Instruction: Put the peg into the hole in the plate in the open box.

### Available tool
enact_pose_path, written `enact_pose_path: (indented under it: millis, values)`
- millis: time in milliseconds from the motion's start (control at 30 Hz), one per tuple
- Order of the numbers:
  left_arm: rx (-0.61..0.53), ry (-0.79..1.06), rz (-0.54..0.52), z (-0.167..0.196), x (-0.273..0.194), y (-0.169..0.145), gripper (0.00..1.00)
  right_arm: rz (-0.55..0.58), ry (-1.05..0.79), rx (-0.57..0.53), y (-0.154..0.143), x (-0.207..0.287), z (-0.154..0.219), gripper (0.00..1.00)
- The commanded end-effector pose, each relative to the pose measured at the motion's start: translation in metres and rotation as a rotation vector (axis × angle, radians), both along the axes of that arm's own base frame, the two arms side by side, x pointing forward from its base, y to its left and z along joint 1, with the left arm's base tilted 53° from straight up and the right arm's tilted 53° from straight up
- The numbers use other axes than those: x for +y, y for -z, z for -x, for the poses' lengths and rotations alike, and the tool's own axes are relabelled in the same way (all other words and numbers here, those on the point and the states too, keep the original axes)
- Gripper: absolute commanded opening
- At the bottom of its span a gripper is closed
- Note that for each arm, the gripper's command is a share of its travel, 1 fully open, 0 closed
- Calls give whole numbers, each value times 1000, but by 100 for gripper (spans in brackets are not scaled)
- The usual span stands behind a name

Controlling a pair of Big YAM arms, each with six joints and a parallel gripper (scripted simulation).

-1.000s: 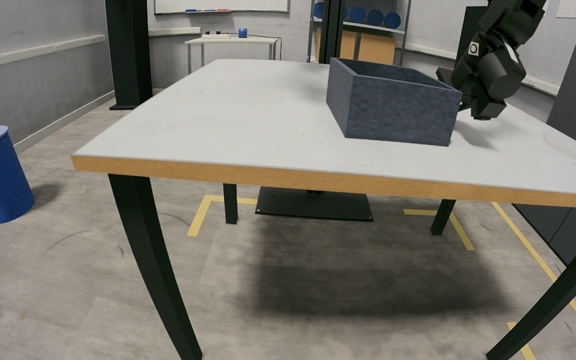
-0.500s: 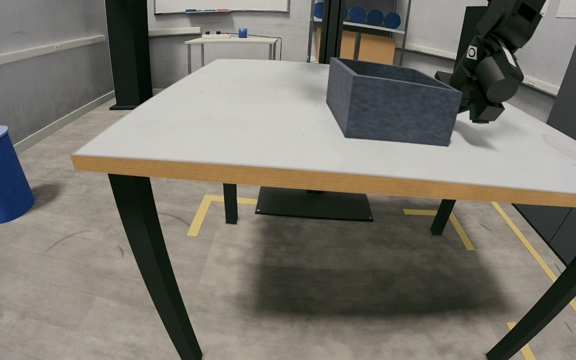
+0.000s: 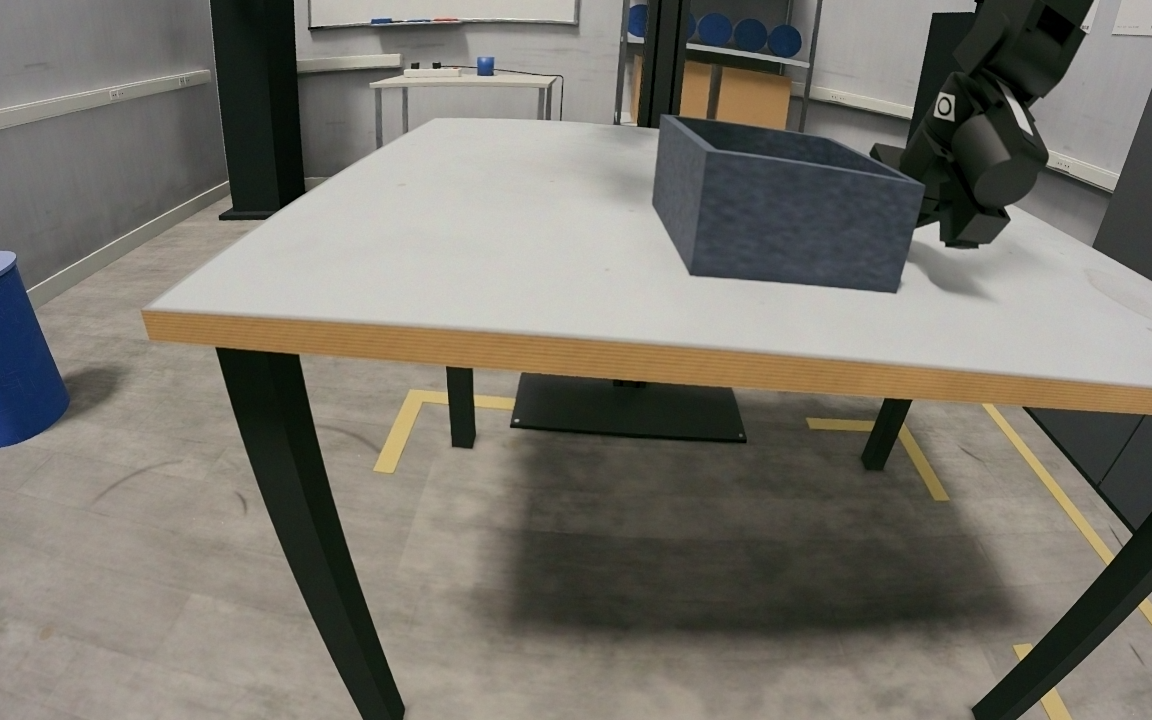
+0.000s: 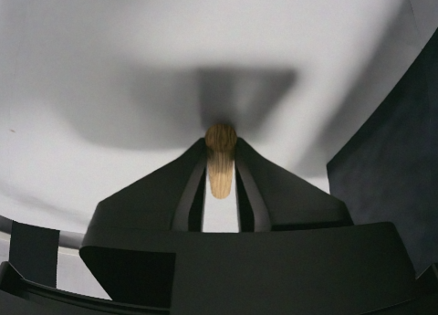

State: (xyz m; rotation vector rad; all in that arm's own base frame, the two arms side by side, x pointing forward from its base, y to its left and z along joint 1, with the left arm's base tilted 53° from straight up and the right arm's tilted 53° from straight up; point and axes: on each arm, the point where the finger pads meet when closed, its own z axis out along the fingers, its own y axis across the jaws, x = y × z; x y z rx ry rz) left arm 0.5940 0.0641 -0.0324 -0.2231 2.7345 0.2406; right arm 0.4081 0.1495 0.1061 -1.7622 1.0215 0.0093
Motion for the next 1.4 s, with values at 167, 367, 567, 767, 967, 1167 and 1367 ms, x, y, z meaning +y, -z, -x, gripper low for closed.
enact_pose_path:
  millis: [167,367,567,767,967,1167,1367]
  values:
    - [-1,-11,9,7,-5,-11,0,-2,-2,-2,0,0,1,100]
    - [-1,-3,6,24,-15,-24,6,-2,-2,-2,0,0,1,100]
    - [-48,42,-8,40,-12,-39,6,-7,3,17,7,1,1,100]
    - [-166,160,-49,50,-1,-38,6,-3,-9,5,10,14,14,100]
    - [-320,356,-101,65,3,-26,6,-2,-9,6,21,25,31,100]
    - [-536,617,-172,87,8,-16,6,-4,-9,1,31,38,54,100]
    - [-664,753,-200,97,10,-17,6,-6,-9,-6,32,41,60,100]
